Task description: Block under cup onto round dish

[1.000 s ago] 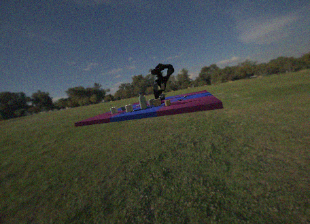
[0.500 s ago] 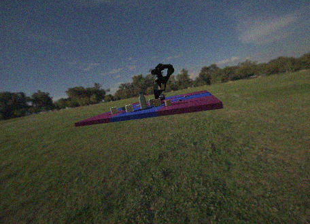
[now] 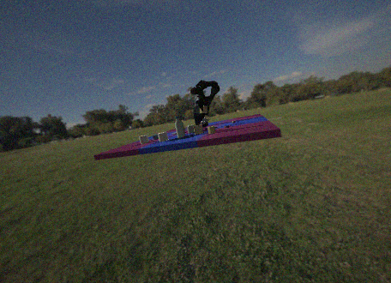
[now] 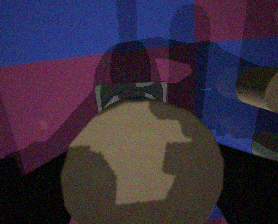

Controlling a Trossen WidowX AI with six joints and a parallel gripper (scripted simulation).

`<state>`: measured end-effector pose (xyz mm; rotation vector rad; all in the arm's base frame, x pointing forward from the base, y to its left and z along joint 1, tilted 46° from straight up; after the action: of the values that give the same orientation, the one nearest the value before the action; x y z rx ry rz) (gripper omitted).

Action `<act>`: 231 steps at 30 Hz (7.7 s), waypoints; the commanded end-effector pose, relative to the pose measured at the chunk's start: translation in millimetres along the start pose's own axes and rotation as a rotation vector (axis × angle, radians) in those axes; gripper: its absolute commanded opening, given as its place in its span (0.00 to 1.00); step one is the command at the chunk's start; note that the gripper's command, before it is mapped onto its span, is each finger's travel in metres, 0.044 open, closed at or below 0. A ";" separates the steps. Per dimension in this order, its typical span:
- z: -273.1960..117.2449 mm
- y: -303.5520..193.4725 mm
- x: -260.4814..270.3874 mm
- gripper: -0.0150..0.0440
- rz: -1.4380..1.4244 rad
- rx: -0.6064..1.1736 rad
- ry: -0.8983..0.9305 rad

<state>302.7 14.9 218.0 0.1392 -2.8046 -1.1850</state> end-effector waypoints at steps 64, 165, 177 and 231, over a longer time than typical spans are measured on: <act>140.0 100.3 82.1 0.25 -0.002 -0.006 -0.008; 49.9 22.0 15.3 0.69 1.679 -0.029 -0.179; 46.8 11.3 10.2 0.69 2.090 -0.040 -0.132; 74.3 -13.3 -0.7 0.69 2.998 -0.014 -0.005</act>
<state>296.6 54.1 161.2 -2.3284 -0.2832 0.0307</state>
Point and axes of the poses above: the point midway between the two fingers, 35 mm back from their tips, its own z axis out along the fingers, its own x axis across the jaws, y = z × x, the point moved 8 cm from there along -z, back along the fingers, and after that the axes turned 1 degree about -z, right-handed, at the moved point
